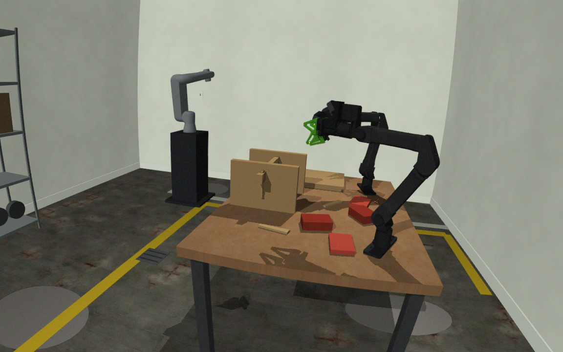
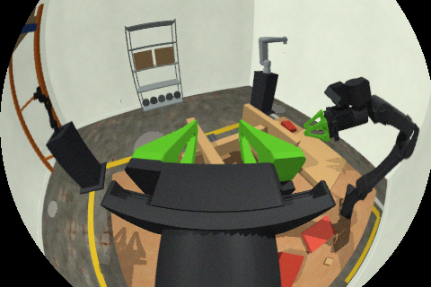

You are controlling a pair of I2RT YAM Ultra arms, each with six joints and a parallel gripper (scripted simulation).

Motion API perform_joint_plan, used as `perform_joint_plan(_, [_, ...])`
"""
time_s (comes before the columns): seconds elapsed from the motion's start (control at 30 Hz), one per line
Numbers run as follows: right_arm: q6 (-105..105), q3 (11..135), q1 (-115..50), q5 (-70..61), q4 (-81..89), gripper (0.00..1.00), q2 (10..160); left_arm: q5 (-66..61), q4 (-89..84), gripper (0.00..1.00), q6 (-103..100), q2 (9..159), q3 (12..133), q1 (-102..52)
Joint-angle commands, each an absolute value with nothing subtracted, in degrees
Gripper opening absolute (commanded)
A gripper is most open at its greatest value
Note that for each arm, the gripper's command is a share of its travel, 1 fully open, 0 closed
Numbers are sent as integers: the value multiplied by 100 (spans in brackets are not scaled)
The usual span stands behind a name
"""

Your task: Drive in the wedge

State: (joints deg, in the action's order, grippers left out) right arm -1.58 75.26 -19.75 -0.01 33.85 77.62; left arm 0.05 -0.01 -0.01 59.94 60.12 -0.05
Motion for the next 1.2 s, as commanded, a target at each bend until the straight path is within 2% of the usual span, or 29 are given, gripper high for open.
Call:
perform_joint_plan(0.0, [-238,7876,-2227,3,4170,42,7998,33,135,46,-11,6058,6281,-59])
perform_joint_plan(0.5, [-322,8713,-3282,20,6059,42,8960,33,135,46,-11,6058,6281,-59])
perform_joint_plan(1.17, [-416,7798,-4357,-9,6109,42,10054,33,135,46,-11,6058,6281,-59])
